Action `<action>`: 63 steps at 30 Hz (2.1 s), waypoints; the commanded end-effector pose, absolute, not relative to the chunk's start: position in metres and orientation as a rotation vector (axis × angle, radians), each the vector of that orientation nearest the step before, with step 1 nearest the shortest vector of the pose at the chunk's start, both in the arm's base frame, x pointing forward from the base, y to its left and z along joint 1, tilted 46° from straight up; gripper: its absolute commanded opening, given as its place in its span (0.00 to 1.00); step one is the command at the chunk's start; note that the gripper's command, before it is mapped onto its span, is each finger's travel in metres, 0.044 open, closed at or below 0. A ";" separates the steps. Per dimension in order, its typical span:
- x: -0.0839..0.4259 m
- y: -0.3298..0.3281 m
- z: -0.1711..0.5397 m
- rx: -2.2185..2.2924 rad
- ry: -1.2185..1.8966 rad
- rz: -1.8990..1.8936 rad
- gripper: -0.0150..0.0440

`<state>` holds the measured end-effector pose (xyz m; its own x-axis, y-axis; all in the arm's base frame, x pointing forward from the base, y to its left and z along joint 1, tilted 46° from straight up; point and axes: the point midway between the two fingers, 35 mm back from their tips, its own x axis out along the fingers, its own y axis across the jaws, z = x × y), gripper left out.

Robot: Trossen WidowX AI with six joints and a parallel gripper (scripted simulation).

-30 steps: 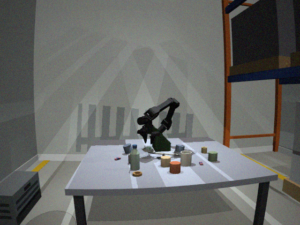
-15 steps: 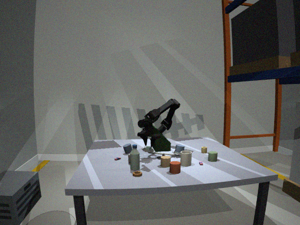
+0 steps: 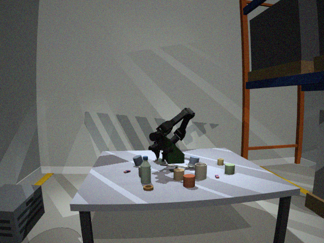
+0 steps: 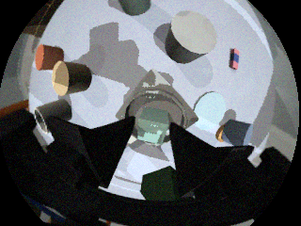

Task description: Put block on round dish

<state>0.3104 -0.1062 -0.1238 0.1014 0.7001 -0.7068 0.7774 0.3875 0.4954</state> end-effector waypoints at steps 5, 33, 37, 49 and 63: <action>0.309 -0.103 -0.126 1.345 1.626 -0.095 0.43; 0.286 -0.175 -0.088 1.340 1.626 -0.102 0.25; 0.272 -0.178 -0.113 1.339 1.625 -0.104 0.25; 0.225 -0.172 -0.181 1.337 1.627 -0.104 0.25; 0.203 -0.157 -0.216 1.339 1.627 -0.104 0.25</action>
<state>0.2050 -0.1650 -0.2075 0.1003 0.6952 -0.7118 0.7831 0.3861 0.4875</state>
